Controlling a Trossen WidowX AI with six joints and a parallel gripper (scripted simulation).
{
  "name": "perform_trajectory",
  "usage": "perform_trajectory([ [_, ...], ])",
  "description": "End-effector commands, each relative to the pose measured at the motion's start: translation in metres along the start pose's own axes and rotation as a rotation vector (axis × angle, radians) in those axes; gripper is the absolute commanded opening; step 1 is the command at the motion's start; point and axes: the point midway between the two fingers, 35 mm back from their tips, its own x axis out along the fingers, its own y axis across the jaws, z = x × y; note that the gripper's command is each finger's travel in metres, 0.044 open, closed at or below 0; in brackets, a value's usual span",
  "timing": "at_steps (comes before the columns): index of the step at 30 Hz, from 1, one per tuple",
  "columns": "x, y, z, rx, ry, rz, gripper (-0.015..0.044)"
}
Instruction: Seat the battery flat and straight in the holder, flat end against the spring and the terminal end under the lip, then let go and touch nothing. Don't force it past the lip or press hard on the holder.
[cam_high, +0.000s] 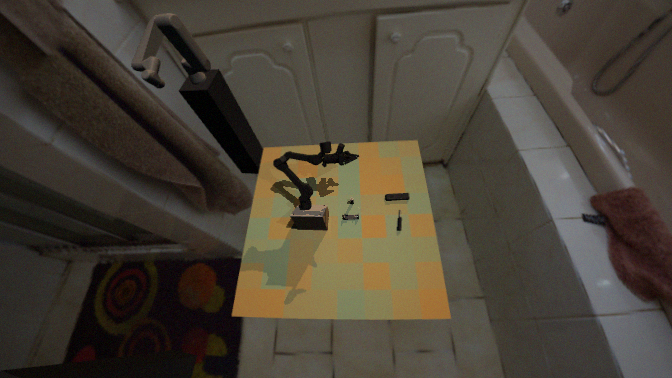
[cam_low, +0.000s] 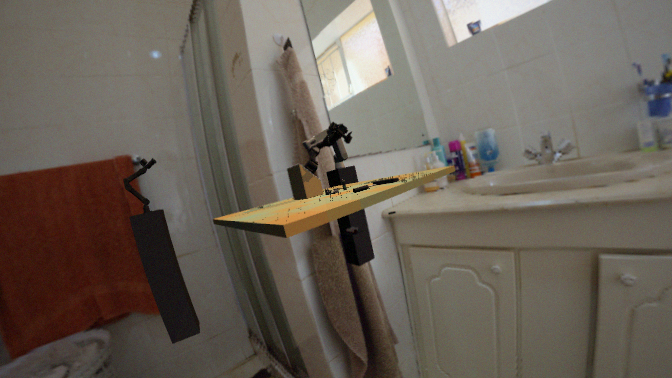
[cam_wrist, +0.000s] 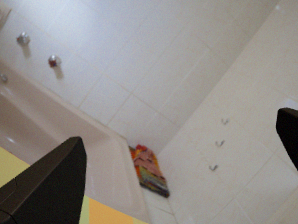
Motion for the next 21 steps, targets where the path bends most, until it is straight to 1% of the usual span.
perform_trajectory([
  [1,0.002,0.001,-0.002,0.010,0.013,0.006,0.0374],
  [3,0.013,0.008,-0.022,0.091,0.115,0.046,0.0321],
  [5,0.027,0.019,-0.052,0.224,0.280,0.091,0.0269],
  [8,0.039,0.036,-0.098,0.436,0.537,0.119,0.0190],
  [12,0.040,0.056,-0.153,0.731,0.888,0.079,0.0085],
  [15,0.033,0.070,-0.187,0.958,1.149,-0.012,0.0006],
  [18,0.022,0.083,-0.214,1.182,1.406,-0.160,0.0000],
  [21,0.010,0.096,-0.233,1.398,1.649,-0.370,0.0000],
])
